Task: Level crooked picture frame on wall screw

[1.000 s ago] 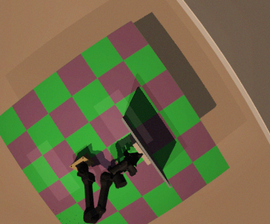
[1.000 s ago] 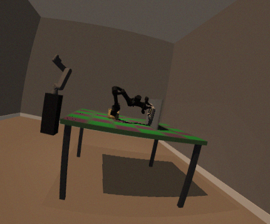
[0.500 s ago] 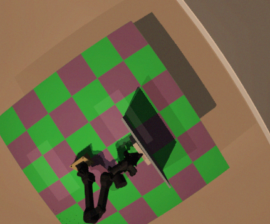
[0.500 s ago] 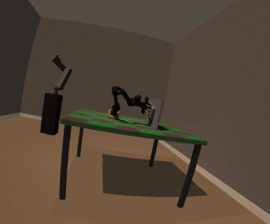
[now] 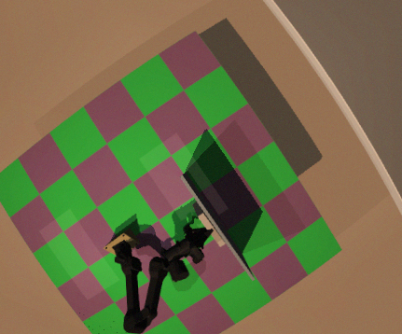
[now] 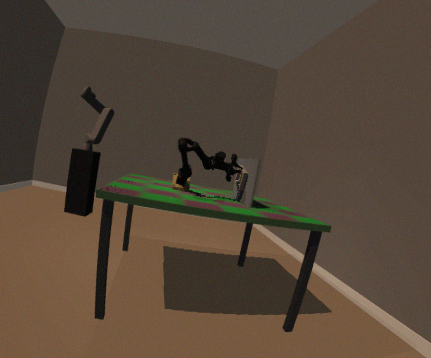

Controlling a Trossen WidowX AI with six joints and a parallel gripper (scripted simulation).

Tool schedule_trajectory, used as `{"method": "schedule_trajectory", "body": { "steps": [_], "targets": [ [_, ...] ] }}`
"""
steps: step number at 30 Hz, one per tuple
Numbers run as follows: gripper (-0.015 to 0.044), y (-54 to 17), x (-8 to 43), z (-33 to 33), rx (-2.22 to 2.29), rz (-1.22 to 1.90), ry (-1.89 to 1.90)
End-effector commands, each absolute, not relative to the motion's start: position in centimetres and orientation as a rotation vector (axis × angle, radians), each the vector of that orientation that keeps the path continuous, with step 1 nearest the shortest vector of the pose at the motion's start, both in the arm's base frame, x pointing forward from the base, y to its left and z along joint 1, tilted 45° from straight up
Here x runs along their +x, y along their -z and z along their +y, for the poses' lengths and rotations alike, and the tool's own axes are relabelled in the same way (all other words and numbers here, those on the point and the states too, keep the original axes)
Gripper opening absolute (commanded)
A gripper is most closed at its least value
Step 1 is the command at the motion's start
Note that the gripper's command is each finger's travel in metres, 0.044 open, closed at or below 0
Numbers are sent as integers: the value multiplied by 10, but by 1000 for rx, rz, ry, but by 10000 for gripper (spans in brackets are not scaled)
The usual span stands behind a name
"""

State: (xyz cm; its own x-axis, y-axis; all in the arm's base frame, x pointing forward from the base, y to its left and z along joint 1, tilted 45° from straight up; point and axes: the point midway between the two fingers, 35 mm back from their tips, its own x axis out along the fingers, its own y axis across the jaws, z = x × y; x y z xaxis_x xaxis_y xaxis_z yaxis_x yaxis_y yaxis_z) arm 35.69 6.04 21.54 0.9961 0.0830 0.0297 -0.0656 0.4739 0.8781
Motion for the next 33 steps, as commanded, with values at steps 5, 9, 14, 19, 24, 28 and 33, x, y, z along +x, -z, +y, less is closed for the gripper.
{"method": "schedule_trajectory", "body": {
  "steps": [5, 9, 14, 19, 24, 28, 33],
  "targets": [
    [0, -218, 357, 63, 1074, 15, -107],
    [0, -218, 357, 63, 1074, 15, -107],
    [0, -218, 357, 64, 1074, 15, -107],
    [0, -218, 357, 64, 1074, 15, -107],
    [0, -217, 357, 65, 1074, 15, -107],
    [0, -217, 357, 65, 1074, 15, -107],
    [0, -216, 357, 65, 1074, 15, -107]
  ]
}}
